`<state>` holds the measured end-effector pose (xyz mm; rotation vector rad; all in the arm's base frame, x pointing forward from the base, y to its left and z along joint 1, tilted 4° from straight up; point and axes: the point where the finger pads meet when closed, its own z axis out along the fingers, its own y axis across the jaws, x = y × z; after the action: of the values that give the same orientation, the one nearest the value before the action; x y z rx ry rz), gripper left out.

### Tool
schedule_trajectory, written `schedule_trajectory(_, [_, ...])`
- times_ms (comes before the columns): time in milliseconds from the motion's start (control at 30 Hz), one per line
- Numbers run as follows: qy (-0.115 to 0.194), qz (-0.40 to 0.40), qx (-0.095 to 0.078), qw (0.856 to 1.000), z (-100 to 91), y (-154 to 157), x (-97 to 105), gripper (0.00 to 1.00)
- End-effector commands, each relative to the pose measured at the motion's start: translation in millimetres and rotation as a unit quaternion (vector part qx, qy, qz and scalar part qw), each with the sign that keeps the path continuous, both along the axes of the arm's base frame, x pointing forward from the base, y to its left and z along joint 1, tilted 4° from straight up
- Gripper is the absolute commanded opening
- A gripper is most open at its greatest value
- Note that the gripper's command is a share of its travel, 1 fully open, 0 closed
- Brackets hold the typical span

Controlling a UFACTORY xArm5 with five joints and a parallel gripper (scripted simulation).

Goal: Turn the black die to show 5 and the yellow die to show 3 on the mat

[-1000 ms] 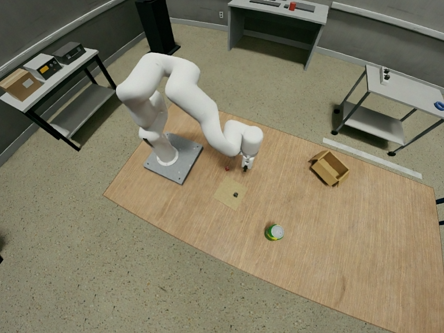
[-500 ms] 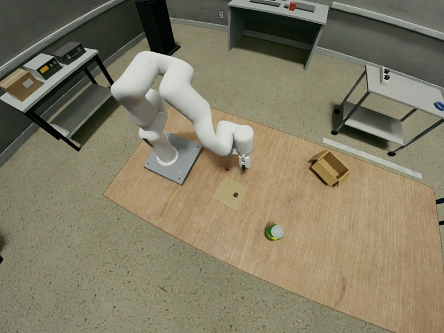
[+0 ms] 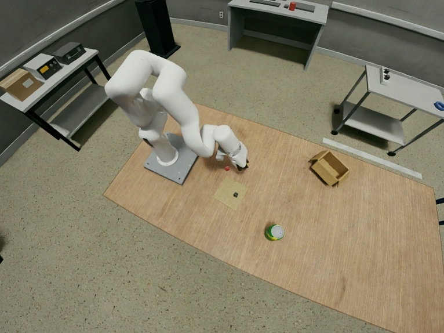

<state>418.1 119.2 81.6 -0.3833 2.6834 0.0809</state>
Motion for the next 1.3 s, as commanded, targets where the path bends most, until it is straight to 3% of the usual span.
schedule_trajectory(0, [-0.071, 0.003, 0.018, 0.997, -0.8, 0.3, 1.2, 0.15])
schedule_trajectory(33, [-0.071, 0.003, 0.018, 0.997, -0.8, 0.3, 1.2, 0.15])
schedule_trajectory(133, [-0.121, 0.006, 0.030, 0.992, -0.6, -0.1, -0.1, 0.15])
schedule_trajectory(533, [-0.224, 0.012, 0.054, 0.973, -0.4, -0.8, -1.9, 0.15])
schedule_trajectory(800, [-0.258, 0.014, 0.061, 0.964, -0.1, -1.4, -3.7, 0.15])
schedule_trajectory(1267, [-0.261, 0.013, 0.062, 0.963, -5.1, -1.7, -3.8, 0.15])
